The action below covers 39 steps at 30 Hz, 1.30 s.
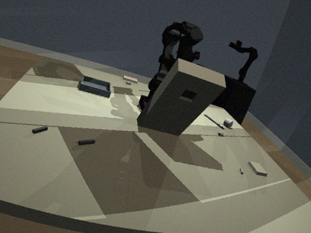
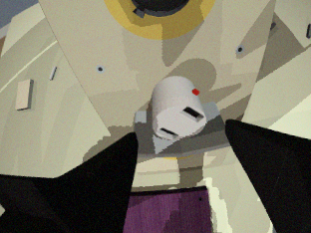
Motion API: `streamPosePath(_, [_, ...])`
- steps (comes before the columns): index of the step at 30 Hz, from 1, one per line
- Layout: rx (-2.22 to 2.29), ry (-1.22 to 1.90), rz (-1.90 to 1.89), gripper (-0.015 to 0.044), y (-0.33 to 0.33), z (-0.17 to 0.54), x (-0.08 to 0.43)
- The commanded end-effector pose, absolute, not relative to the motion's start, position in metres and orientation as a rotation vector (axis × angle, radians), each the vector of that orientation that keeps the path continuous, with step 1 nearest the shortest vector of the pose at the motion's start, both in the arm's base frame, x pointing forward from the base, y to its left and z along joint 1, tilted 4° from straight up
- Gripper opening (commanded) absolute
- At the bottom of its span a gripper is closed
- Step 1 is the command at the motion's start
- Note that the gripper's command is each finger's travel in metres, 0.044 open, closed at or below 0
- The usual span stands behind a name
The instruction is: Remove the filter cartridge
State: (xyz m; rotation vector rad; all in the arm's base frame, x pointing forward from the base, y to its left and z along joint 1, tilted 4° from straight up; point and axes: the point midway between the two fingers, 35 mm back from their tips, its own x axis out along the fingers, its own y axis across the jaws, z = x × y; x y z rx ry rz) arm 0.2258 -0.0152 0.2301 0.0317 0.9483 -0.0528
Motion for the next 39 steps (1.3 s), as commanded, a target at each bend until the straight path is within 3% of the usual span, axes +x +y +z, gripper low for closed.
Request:
streamPosePath(1, [0.034, 0.951, -0.060, 0.0305, -0.016, 0.224, 0.230])
streamPosePath(22, [0.034, 0.949, -0.060, 0.0305, -0.017, 0.198, 0.248])
streamPosePath(24, [0.034, 0.949, -0.054, 0.0252, -0.016, 0.201, 0.245])
streamPosePath(34, [0.034, 0.949, -0.054, 0.0186, -0.016, 0.201, 0.245])
streamPosePath(39, [0.034, 0.949, -0.054, 0.0054, -0.017, 0.204, 0.246])
